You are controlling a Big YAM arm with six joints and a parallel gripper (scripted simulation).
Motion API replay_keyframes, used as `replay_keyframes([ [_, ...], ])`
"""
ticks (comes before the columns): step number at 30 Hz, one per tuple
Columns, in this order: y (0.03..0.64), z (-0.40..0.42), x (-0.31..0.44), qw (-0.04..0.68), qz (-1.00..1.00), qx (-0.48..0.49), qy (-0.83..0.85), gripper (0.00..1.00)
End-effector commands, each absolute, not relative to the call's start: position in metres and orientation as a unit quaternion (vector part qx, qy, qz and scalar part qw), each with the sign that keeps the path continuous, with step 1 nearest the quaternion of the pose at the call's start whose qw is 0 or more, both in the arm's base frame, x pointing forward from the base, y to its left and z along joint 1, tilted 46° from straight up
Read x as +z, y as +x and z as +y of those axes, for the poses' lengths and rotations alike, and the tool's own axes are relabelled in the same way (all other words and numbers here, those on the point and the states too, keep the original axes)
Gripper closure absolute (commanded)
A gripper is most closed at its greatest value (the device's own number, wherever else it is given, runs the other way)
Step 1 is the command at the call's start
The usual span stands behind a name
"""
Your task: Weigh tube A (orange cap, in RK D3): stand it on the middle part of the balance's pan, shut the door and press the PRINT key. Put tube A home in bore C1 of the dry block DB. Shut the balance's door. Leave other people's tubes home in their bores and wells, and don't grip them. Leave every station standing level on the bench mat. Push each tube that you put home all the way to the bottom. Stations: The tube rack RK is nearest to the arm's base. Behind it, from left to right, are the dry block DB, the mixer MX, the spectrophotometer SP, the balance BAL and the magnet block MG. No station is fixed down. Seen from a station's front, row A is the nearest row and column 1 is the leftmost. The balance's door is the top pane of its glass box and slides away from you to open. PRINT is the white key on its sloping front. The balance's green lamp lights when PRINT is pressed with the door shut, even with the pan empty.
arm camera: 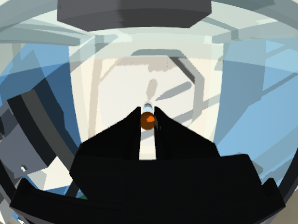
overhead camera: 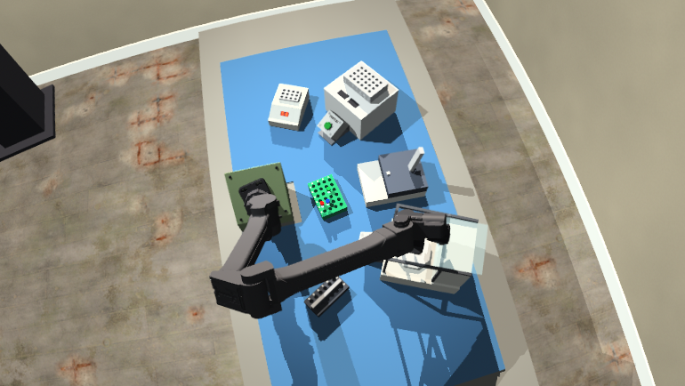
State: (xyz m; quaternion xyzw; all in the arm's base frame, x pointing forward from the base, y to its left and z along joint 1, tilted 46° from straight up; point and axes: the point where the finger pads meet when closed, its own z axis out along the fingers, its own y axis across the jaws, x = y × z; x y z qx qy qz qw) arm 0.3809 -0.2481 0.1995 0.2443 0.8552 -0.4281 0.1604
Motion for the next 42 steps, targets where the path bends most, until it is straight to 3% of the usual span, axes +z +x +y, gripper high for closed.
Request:
replay_keyframes([
  [1, 0.379, -0.250, 0.188, 0.148, 0.859, -0.428, 0.238, 0.91],
  [42, 0.380, -0.248, 0.189, 0.151, 0.858, -0.427, 0.241, 0.91],
])
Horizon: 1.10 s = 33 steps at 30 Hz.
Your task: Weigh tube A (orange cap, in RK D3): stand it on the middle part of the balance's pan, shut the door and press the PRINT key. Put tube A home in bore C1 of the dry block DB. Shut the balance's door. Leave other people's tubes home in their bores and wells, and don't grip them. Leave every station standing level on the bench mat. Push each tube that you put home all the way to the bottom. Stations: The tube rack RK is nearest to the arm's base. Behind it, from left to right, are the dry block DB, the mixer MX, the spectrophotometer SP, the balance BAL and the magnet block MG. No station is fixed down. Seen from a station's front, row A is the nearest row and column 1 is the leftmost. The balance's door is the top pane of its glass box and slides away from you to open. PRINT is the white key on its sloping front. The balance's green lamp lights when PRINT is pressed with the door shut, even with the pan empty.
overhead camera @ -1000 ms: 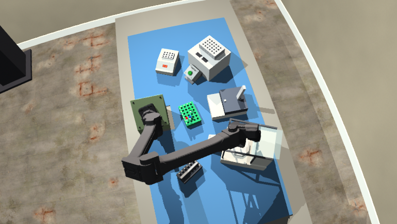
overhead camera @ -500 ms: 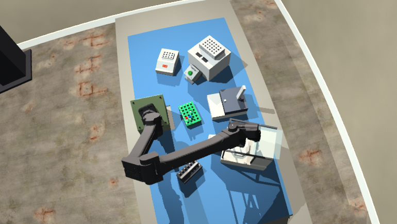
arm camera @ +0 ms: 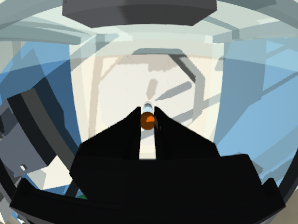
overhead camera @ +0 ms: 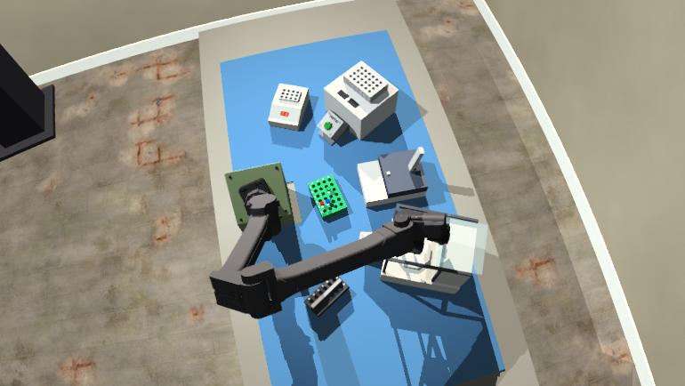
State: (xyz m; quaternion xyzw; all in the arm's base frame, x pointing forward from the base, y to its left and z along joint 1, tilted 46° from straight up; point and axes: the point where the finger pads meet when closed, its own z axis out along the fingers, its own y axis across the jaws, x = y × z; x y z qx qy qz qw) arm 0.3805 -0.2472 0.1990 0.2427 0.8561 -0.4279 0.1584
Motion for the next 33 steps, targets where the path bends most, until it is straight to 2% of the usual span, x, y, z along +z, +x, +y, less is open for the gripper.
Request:
replay_keyframes([
  [1, 0.380, -0.248, 0.189, 0.151, 0.858, -0.427, 0.241, 0.91],
  [33, 0.378, -0.251, 0.189, 0.148, 0.857, -0.428, 0.245, 0.91],
])
